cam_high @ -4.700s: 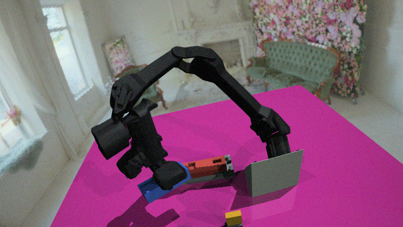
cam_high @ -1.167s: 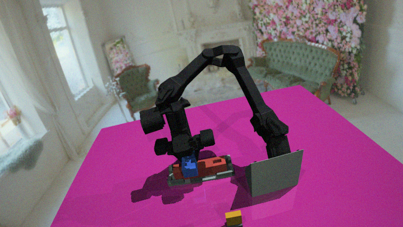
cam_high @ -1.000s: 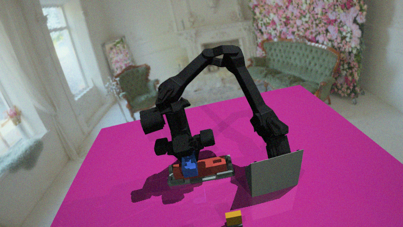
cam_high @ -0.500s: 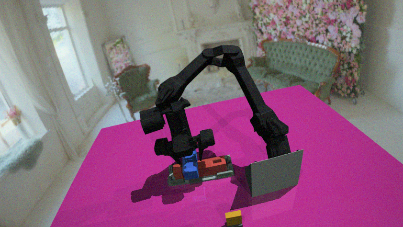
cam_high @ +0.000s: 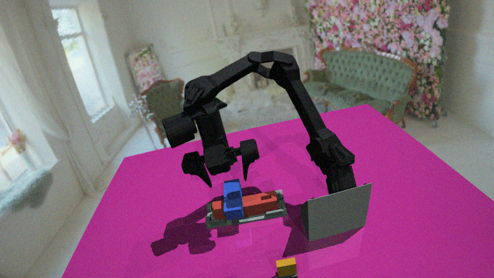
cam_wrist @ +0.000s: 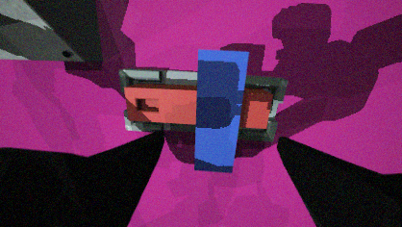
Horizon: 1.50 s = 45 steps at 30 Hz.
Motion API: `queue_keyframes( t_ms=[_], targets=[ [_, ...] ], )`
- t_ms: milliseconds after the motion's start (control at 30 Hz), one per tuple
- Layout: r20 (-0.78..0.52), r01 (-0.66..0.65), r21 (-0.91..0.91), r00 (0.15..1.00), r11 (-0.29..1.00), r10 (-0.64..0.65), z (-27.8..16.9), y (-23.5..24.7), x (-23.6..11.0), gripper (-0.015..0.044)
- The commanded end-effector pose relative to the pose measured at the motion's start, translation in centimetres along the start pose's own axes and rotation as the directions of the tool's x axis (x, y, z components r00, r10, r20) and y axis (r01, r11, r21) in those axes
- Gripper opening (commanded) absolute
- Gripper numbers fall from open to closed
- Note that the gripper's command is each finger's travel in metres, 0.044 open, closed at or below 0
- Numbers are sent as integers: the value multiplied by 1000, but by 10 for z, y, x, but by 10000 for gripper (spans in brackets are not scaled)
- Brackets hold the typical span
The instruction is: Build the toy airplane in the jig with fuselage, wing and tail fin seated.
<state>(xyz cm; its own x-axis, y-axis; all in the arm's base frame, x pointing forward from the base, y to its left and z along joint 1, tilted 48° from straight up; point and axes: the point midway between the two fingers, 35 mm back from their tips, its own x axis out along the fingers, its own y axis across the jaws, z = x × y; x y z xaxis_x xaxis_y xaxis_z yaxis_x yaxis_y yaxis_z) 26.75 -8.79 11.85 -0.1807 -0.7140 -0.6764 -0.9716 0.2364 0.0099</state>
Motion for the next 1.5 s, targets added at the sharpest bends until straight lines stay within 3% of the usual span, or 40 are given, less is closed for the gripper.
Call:
queue_keyframes(
  t_ms=[0, 167, 333, 533, 700, 767, 1167, 1467],
  targets=[
    [2, 12, 1, 1000, 1000, -12, 1, 2, -33, 440],
    [2, 12, 18, 1000, 1000, -12, 1, -1, -33, 440],
    [2, 10, 437, 1000, 899, -12, 1, -1, -32, 440],
    [2, 5, 860, 1000, 511, -12, 1, -1, -32, 440],
    [2, -1, 996, 1000, 86, -12, 1, -1, -32, 440],
    [2, -2, 1000, 1000, -22, -12, 1, -1, -31, 440],
    [3, -4, 999, 1000, -32, -12, 3, -1, -32, 440],
    [51, -50, 998, 999, 48, -6, 80, 13, -39, 440]
  ],
)
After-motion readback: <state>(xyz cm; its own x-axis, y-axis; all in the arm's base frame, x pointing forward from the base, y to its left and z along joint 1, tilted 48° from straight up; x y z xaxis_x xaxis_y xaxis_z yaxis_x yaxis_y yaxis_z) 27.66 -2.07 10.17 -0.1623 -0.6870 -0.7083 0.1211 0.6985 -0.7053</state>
